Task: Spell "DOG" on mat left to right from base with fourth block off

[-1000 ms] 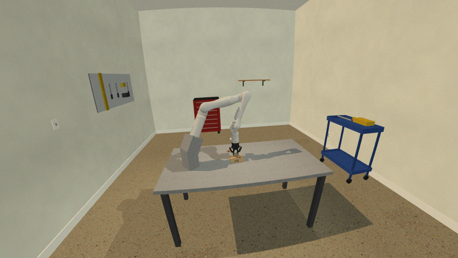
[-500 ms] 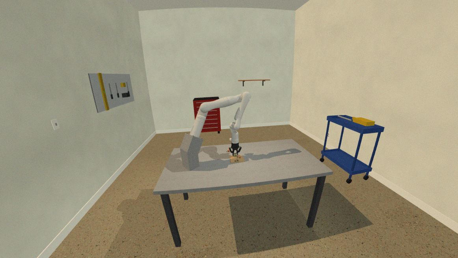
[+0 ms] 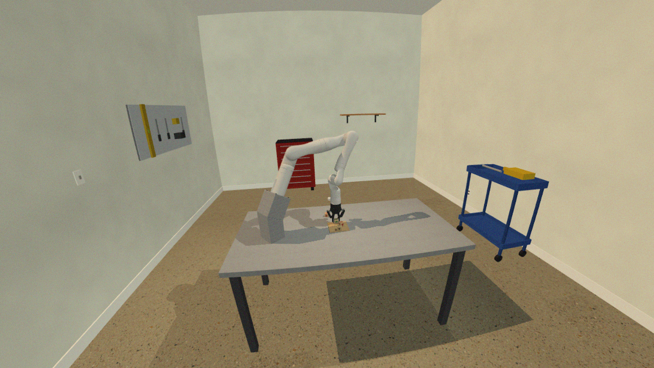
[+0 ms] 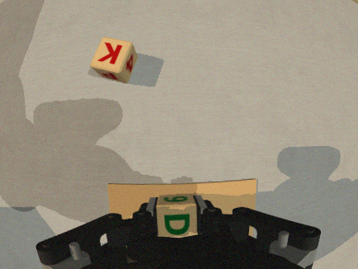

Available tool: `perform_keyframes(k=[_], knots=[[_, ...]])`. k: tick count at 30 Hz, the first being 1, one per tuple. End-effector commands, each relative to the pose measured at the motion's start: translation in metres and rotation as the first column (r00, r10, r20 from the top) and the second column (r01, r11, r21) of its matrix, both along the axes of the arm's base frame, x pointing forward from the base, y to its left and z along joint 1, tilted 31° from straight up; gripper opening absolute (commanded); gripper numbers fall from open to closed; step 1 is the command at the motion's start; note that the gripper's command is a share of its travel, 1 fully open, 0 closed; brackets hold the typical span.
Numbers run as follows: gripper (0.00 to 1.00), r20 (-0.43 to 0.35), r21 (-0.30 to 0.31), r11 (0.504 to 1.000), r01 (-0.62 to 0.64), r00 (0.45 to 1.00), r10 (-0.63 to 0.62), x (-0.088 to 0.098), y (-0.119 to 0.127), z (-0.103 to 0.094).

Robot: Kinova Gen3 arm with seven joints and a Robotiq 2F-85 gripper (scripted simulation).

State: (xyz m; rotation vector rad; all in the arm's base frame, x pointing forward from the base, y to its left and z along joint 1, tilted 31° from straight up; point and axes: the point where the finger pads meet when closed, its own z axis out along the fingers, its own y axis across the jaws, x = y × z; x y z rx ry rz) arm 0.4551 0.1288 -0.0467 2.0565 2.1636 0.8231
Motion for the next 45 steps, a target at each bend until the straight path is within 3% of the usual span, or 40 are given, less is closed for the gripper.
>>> perform_keyframes(k=[1, 45], knots=[[0.26, 0.01, 0.001, 1.0, -0.002, 1.0, 0.002, 0.0027, 0.0009, 0.0009], [0.26, 0.014, -0.001, 1.0, -0.007, 1.0, 0.007, 0.0093, 0.0014, 0.0047]])
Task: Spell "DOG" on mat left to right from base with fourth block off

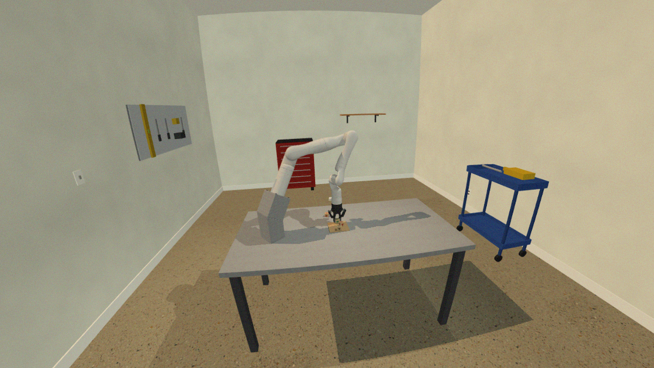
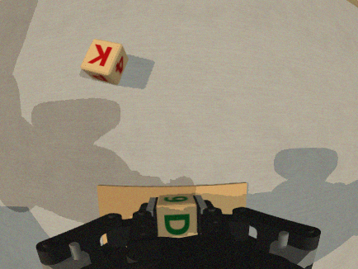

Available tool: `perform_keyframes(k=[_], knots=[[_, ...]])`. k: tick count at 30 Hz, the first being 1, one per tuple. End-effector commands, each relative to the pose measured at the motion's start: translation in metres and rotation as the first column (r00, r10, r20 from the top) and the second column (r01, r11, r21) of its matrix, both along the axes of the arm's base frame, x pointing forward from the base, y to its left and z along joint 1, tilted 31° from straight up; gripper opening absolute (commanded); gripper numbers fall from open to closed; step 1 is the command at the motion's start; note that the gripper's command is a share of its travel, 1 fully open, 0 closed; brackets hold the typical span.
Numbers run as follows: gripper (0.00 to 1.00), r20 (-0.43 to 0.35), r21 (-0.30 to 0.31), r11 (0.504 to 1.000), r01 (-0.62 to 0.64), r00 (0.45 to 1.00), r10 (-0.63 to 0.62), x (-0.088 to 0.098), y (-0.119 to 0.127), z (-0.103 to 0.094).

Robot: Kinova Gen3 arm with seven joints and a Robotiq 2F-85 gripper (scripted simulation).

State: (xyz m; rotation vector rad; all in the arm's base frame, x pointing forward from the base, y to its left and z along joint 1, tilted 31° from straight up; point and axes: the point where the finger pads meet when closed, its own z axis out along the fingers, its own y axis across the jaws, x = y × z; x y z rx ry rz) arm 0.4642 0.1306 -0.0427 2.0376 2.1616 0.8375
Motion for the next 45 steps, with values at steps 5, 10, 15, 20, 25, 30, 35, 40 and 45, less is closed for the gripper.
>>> perform_keyframes(k=[5, 10, 15, 20, 25, 30, 35, 40, 45], knots=[[0.26, -0.005, -0.001, 1.0, -0.001, 1.0, 0.001, -0.0014, -0.0007, -0.0001], [0.26, -0.009, -0.001, 1.0, 0.0, 1.0, 0.0, -0.0045, -0.0014, -0.002], [0.26, -0.01, 0.0, 1.0, 0.002, 1.0, -0.002, -0.006, -0.0019, -0.003], [0.26, -0.009, 0.0, 1.0, 0.002, 1.0, -0.002, -0.0054, -0.0019, -0.0026], [0.26, -0.009, 0.0, 1.0, 0.002, 1.0, -0.002, -0.0054, -0.0019, -0.0026], [0.26, -0.009, 0.0, 1.0, 0.002, 1.0, -0.002, -0.0054, -0.0019, -0.0026], [0.26, -0.009, 0.0, 1.0, 0.002, 1.0, -0.002, -0.0054, -0.0019, -0.0026], [0.26, -0.009, 0.0, 1.0, 0.002, 1.0, -0.002, -0.0053, -0.0019, -0.0026], [0.26, -0.006, 0.001, 1.0, 0.002, 1.0, -0.002, -0.0033, -0.0018, -0.0018]])
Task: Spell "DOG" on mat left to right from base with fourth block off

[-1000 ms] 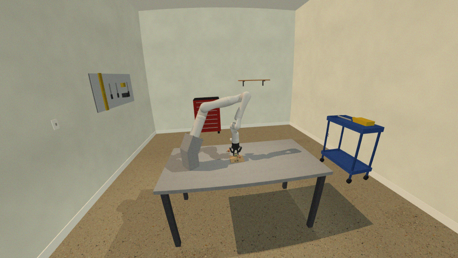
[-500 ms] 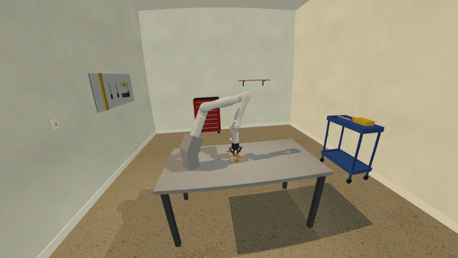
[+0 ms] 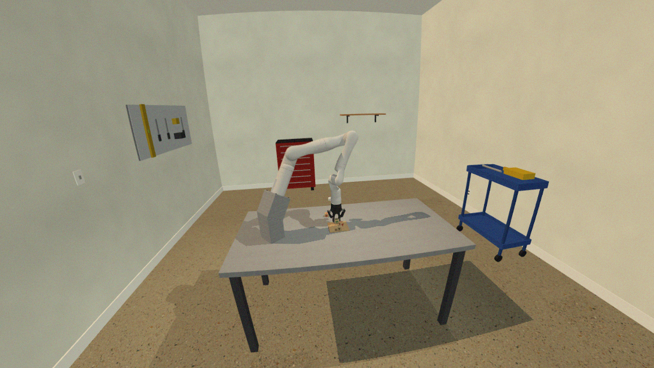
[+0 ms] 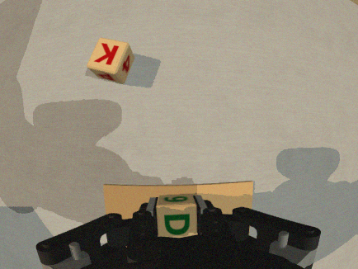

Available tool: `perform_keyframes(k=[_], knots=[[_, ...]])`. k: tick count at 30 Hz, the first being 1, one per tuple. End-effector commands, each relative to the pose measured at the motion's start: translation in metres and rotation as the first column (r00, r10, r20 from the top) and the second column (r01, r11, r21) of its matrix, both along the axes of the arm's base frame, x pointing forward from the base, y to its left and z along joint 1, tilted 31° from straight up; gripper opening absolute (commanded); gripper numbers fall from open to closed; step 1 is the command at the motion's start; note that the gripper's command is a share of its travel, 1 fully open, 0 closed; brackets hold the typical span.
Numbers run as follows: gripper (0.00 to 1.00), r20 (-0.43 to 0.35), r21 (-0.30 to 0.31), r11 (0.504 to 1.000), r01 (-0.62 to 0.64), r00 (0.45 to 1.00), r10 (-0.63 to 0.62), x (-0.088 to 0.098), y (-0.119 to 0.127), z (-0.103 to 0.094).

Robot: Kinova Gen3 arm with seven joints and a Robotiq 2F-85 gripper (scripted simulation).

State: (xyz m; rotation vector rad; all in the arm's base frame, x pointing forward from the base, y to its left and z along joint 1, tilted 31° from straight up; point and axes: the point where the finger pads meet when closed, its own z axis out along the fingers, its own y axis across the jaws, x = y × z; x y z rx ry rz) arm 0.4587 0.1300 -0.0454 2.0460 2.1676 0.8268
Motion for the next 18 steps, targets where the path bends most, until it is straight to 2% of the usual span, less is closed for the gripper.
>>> perform_keyframes(k=[1, 18], knots=[[0.26, 0.006, 0.002, 1.0, 0.003, 1.0, -0.003, 0.0029, -0.0012, 0.0013], [0.26, 0.006, 0.003, 1.0, 0.004, 1.0, -0.004, 0.0045, -0.0014, 0.0023]])
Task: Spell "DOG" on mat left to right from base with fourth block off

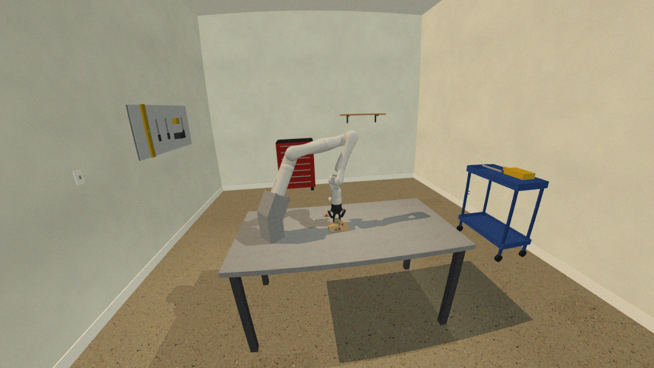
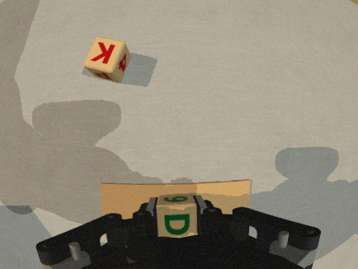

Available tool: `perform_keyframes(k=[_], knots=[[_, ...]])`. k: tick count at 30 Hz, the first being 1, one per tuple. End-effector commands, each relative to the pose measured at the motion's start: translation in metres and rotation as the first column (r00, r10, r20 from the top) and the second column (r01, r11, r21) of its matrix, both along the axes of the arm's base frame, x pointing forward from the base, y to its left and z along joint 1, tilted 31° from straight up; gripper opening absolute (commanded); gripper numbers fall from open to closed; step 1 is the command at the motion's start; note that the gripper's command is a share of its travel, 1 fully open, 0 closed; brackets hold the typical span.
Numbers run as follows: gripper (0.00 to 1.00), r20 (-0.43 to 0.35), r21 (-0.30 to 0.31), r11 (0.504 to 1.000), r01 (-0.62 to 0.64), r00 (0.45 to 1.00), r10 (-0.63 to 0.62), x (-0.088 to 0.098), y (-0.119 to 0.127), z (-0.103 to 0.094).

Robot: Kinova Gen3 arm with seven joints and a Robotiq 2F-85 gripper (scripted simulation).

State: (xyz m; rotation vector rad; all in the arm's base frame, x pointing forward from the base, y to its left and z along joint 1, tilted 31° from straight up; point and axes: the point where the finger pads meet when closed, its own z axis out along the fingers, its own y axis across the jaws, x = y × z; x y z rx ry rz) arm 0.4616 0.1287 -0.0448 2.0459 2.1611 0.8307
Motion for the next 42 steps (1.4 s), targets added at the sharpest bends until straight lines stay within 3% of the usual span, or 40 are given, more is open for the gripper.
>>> perform_keyframes(k=[1, 42], knots=[[0.26, 0.002, 0.002, 1.0, 0.0, 1.0, 0.0, 0.0016, -0.0002, 0.0016], [0.26, 0.0, 0.002, 1.0, 0.0, 1.0, 0.0, 0.0025, 0.0011, -0.0027]])
